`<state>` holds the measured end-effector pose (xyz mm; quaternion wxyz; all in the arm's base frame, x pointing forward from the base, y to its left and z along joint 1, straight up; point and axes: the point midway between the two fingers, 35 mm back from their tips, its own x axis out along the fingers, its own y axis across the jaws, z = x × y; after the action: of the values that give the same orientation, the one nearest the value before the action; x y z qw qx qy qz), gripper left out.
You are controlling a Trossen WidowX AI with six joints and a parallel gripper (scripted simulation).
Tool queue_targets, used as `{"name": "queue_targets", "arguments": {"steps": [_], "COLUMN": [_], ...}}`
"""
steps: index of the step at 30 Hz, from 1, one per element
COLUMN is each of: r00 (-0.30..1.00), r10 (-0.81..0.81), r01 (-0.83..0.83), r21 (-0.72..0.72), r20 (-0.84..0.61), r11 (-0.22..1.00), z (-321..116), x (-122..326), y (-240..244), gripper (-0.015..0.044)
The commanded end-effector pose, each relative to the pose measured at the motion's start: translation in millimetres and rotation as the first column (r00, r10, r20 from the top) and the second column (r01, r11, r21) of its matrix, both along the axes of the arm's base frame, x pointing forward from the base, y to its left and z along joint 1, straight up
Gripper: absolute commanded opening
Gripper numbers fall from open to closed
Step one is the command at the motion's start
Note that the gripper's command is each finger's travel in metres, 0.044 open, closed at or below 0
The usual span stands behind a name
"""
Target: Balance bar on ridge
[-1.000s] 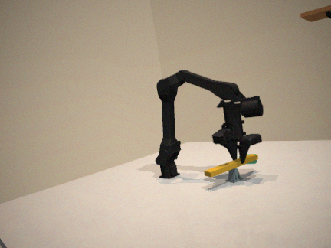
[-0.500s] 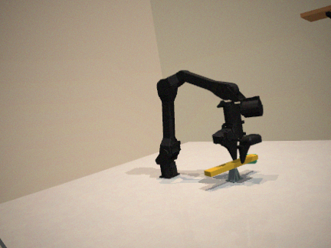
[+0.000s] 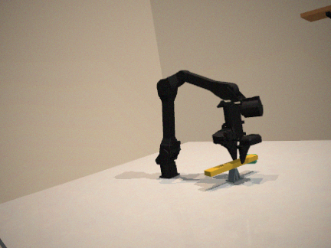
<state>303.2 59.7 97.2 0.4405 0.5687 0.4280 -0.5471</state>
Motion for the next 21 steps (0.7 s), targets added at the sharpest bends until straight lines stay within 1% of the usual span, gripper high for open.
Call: {"name": "queue_targets", "arguments": {"steps": [1, 3, 9, 10, 21], "r00": [1.0, 1.0, 1.0, 1.0, 1.0], "r10": [0.0, 0.0, 0.0, 0.0, 0.0], "r01": [0.0, 0.0, 0.0, 0.0, 0.0], "r21": [0.0, 0.0, 0.0, 0.0, 0.0], "r20": [-0.001, -0.001, -0.001, -0.001, -0.001], "r11": [1.0, 1.0, 1.0, 1.0, 1.0], "z": [-0.2, -0.2, -0.2, -0.2, -0.2], "x": [-0.1, -0.1, -0.1, -0.1, -0.1], "y": [0.0, 0.0, 0.0, 0.0, 0.0], "gripper": [0.0, 0.0, 0.0157, 0.0167, 0.0167]}}
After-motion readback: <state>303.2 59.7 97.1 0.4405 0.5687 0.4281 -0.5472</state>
